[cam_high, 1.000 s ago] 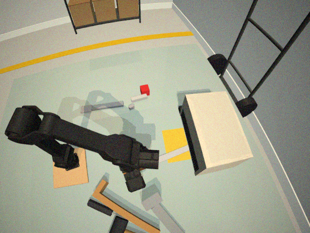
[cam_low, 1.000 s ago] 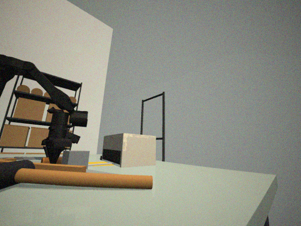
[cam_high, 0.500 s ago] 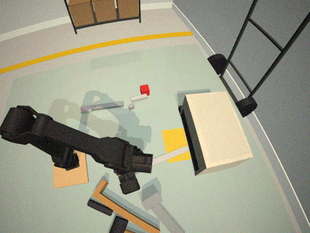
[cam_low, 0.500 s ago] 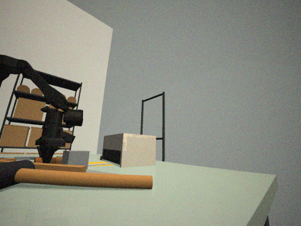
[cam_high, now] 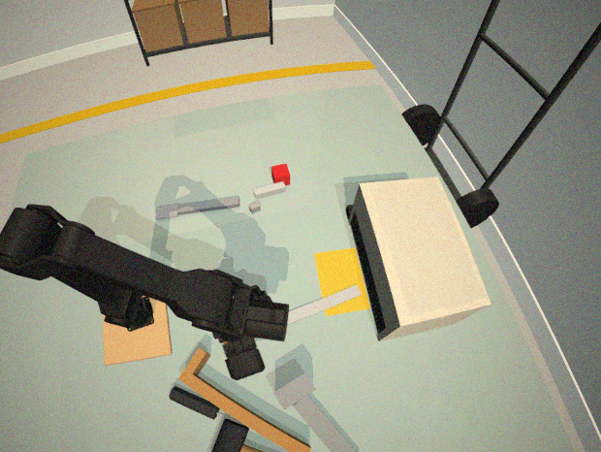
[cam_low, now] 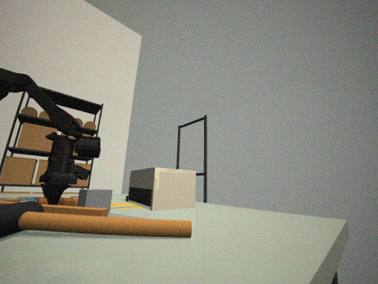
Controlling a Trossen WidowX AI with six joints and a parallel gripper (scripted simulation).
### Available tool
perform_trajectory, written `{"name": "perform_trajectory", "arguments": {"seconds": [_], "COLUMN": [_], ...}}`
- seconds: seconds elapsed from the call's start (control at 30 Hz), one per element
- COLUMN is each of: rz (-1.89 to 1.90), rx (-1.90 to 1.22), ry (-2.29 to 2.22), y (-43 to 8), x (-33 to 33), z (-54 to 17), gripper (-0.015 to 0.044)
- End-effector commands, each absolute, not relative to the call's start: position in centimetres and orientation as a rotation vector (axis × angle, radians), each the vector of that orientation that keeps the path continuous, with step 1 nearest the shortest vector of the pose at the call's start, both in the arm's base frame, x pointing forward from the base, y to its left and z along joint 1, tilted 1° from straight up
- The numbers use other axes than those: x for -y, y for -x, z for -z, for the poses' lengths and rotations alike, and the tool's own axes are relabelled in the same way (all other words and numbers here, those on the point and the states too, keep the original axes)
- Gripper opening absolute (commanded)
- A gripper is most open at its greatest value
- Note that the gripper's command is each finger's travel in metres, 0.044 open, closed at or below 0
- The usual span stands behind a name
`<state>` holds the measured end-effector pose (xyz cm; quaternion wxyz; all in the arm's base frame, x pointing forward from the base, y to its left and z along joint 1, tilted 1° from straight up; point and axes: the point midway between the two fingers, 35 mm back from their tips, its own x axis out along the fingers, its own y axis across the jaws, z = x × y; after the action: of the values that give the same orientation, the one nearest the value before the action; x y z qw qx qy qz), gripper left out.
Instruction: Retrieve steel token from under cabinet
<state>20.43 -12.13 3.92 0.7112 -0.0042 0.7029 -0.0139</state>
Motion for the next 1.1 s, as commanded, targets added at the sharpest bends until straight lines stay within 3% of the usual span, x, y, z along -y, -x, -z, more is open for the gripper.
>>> {"name": "perform_trajectory", "arguments": {"seconds": [0.0, 1.07], "rz": [0.021, -0.042], "rx": [-1.559, -1.562], "ry": [0.020, 0.089], "y": [-20.4, -19.8], "x": [12.4, 15.7], "z": [-4.0, -4.3], "gripper": [0.0000, 0.0000]}}
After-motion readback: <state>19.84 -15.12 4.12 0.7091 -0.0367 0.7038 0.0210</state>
